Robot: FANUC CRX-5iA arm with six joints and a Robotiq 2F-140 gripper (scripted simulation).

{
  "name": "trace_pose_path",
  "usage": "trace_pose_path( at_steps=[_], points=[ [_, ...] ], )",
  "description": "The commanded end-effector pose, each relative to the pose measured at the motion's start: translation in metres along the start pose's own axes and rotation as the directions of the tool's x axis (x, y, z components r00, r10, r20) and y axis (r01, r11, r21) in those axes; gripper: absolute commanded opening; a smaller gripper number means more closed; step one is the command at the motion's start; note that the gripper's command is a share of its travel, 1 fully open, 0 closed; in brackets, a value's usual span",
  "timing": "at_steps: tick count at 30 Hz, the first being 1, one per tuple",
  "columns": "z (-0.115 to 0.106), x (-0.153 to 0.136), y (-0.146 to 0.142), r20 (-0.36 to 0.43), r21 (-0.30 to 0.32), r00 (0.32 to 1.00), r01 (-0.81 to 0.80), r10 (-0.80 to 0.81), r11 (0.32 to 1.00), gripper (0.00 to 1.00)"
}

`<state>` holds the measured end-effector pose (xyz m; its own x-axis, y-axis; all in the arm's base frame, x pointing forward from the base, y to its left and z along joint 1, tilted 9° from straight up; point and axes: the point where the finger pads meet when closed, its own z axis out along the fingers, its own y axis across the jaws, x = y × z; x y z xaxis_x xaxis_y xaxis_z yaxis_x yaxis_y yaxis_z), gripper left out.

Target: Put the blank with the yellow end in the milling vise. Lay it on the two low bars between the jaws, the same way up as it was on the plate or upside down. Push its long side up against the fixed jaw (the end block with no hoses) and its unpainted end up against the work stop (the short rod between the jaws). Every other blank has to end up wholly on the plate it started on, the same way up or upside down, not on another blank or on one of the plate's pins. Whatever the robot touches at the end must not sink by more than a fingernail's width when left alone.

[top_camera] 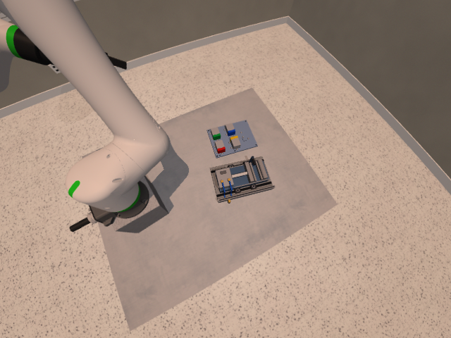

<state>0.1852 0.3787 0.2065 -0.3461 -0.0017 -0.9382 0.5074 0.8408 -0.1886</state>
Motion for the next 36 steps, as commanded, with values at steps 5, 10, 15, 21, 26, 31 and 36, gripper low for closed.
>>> trace_pose_path(
  at_steps=[5, 10, 15, 21, 26, 31, 36],
  points=[
    [-0.0004, -0.0006, 0.0001, -0.001, -0.001, 1.0, -0.001, 0.001, 1.0, 1.0],
    [-0.0004, -0.0006, 0.0001, -0.001, -0.001, 1.0, -0.001, 0.001, 1.0, 1.0],
    [-0.0004, -0.0006, 0.0001, -0.001, -0.001, 1.0, -0.001, 0.001, 1.0, 1.0],
    [-0.0004, -0.0006, 0.0001, -0.001, -0.001, 1.0, -0.001, 0.001, 1.0, 0.33],
    [-0.0004, -0.0006, 0.0001, -0.001, -0.001, 1.0, -0.001, 0.001, 1.0, 0.33],
    [-0.0004, -0.0006, 0.0001, -0.001, -0.001, 1.0, -0.001, 0.001, 1.0, 0.33],
    [-0.0004, -0.0006, 0.0001, -0.001, -0.001, 1.0, -0.001, 0.001, 1.0, 0.33]
  ],
)
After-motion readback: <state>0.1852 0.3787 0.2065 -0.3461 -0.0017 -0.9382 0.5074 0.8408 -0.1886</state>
